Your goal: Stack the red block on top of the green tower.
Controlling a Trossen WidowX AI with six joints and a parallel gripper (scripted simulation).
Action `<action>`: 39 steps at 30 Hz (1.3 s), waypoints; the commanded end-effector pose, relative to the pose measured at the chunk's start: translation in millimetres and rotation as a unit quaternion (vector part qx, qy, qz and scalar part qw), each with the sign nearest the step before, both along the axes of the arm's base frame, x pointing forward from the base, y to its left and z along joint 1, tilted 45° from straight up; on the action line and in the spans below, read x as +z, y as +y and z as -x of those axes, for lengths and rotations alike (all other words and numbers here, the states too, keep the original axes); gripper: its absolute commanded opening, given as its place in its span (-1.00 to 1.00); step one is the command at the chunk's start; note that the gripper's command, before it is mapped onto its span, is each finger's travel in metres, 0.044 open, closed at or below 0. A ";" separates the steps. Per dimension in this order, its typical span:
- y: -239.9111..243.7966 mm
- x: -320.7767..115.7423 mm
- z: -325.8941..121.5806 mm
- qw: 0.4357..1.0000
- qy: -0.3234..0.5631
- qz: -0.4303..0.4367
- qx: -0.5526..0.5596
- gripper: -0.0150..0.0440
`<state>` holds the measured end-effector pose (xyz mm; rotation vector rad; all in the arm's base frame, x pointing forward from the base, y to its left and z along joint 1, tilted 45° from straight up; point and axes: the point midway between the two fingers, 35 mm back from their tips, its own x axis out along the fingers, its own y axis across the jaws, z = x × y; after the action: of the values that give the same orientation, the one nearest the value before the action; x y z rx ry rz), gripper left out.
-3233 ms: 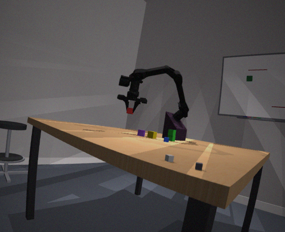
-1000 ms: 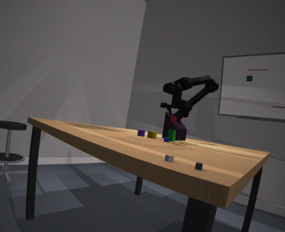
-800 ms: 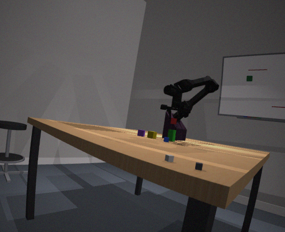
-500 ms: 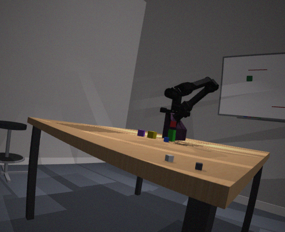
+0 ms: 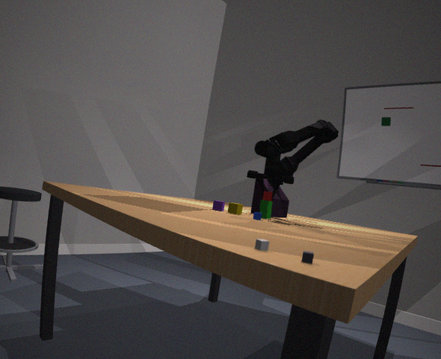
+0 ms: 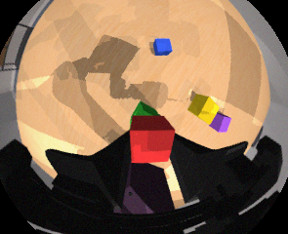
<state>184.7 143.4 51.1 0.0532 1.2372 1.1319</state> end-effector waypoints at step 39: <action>0.7 -1.0 0.4 1.000 0.001 0.000 0.000 1.00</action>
<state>184.1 144.0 50.1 0.0560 1.2394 1.1314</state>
